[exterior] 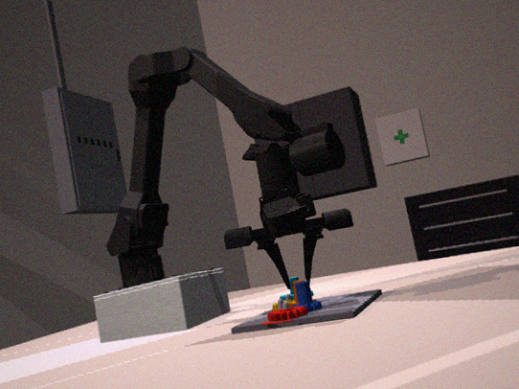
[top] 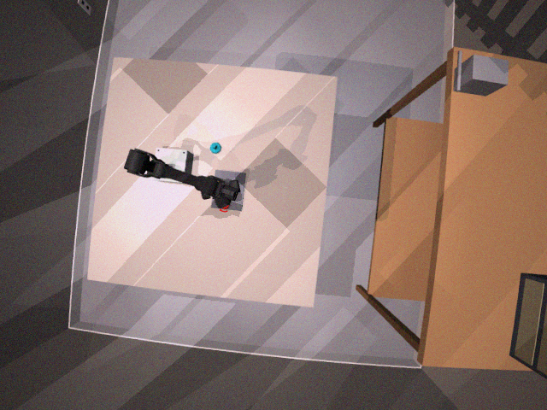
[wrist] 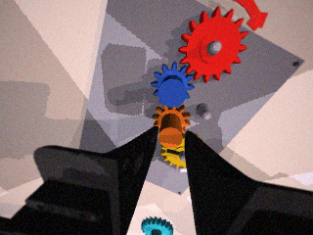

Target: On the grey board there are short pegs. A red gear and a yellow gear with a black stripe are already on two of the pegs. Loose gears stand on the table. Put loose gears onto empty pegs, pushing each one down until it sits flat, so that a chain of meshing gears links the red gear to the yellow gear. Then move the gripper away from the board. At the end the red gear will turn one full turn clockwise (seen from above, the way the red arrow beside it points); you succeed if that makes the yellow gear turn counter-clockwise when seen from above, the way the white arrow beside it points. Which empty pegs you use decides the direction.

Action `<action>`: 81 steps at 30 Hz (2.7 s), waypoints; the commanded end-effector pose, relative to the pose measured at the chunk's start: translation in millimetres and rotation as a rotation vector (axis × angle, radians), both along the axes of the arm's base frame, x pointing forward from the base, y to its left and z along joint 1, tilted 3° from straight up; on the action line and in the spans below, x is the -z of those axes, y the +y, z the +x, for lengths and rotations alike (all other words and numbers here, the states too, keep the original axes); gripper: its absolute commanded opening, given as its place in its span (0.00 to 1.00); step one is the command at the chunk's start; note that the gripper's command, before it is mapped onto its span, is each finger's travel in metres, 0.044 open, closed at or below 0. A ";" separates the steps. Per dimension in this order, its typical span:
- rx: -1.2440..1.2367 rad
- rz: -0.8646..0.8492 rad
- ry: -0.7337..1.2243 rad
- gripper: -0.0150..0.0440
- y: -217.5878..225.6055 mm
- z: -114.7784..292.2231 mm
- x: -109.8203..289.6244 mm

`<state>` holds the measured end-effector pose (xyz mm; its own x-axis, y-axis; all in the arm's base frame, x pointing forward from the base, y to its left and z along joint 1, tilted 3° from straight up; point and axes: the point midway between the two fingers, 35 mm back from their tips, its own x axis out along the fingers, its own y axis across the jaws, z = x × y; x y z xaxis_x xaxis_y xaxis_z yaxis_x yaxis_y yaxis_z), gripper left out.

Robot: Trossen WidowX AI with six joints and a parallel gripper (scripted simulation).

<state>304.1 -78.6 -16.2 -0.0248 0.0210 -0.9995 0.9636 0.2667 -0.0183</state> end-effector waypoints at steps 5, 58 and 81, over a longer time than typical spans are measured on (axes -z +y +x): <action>-0.102 0.000 -0.008 0.49 -1.1 2.2 -40.8; -0.095 0.000 -0.007 1.00 -0.8 -0.8 -90.8; -0.120 0.012 -0.027 1.00 201.2 -12.3 -124.2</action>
